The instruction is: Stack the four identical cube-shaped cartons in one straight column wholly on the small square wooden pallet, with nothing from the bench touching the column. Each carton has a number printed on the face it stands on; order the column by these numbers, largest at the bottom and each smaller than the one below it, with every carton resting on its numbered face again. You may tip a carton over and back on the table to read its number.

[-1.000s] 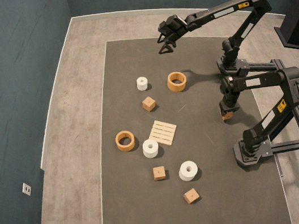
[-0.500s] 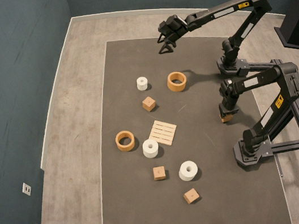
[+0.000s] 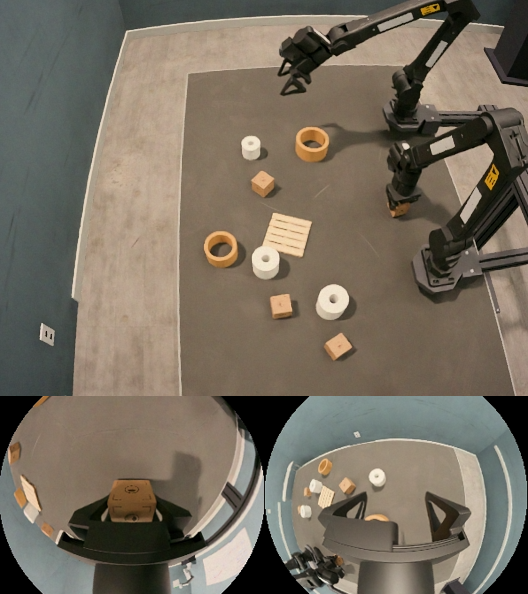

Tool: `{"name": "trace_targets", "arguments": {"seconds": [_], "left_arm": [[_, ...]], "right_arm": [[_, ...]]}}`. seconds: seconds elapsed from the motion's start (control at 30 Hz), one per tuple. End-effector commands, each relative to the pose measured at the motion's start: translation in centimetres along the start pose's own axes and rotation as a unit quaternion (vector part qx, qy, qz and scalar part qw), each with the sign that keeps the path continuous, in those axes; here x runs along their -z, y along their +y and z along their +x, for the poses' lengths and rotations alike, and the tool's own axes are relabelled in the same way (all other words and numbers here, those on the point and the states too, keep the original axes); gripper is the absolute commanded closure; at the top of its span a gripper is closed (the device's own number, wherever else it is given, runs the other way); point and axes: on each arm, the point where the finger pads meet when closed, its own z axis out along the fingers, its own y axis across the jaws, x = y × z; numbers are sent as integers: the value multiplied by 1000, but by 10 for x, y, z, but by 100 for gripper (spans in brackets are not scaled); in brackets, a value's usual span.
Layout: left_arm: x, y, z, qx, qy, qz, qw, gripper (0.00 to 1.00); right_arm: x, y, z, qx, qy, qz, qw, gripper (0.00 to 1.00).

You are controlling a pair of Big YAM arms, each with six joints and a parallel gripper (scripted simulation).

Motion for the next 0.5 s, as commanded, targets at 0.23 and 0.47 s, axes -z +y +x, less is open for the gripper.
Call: {"name": "trace_targets", "arguments": {"seconds": [0.23, 0.47], "left_arm": [[-6, 3, -5, 14, -6, 0, 1000, 54], [-11, 3, -2, 14, -3, 0, 1000, 54]], "right_arm": [[4, 0, -22, 6, -16, 1, 1000, 0], [4, 0, -22, 6, -16, 1, 1000, 0]]}}
